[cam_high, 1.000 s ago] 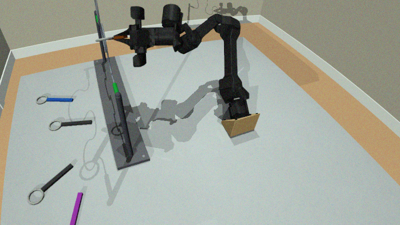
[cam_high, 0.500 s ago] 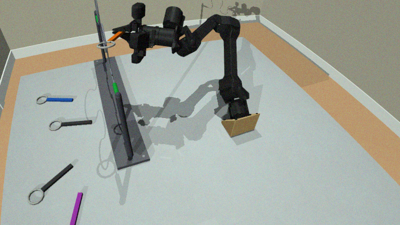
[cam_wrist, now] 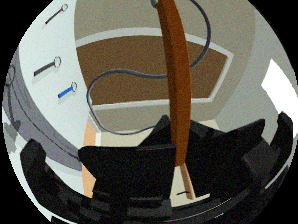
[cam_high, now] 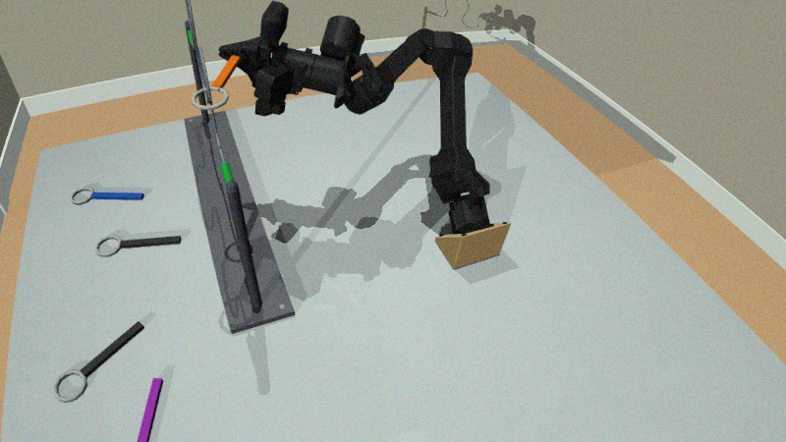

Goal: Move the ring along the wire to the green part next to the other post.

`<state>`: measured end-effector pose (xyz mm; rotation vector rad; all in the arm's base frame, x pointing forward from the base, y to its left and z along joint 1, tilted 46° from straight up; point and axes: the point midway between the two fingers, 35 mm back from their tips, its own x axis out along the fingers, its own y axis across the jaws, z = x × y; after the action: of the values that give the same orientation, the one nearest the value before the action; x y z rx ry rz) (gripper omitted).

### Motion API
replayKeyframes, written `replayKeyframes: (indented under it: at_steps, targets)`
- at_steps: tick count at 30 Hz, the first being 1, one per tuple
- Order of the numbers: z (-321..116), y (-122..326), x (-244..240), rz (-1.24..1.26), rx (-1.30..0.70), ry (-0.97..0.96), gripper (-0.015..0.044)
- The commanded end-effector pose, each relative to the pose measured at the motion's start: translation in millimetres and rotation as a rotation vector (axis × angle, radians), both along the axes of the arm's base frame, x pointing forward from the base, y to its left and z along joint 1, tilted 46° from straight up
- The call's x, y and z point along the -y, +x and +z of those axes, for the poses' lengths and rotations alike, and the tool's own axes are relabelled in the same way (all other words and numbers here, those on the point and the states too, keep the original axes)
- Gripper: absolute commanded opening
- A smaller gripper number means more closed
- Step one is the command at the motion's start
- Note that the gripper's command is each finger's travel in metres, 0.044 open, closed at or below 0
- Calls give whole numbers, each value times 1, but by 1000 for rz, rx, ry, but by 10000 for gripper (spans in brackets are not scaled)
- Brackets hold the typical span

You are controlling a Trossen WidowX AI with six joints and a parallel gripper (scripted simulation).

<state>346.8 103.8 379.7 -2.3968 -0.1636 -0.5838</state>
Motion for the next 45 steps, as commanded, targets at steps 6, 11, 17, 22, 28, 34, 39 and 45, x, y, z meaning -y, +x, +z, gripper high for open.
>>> replayKeyframes:
  at_steps: [6, 11, 17, 22, 28, 34, 39, 45]
  targets:
    - [3, -1, -1, 1, 27, -116, -150]
    - [1, 0, 3, 1, 29, -125, -150]
    - [-3, 2, 12, 0, 23, -86, -150]
    - [-10, 4, 22, 0, 10, -19, -150]
    - [-20, 6, 34, -1, -8, 80, -150]
    - [-35, 8, 47, -2, -34, 212, -150]
    - [-49, 10, 57, -2, -56, 331, -150]
    - [-69, 12, 67, -3, -84, 477, -150]
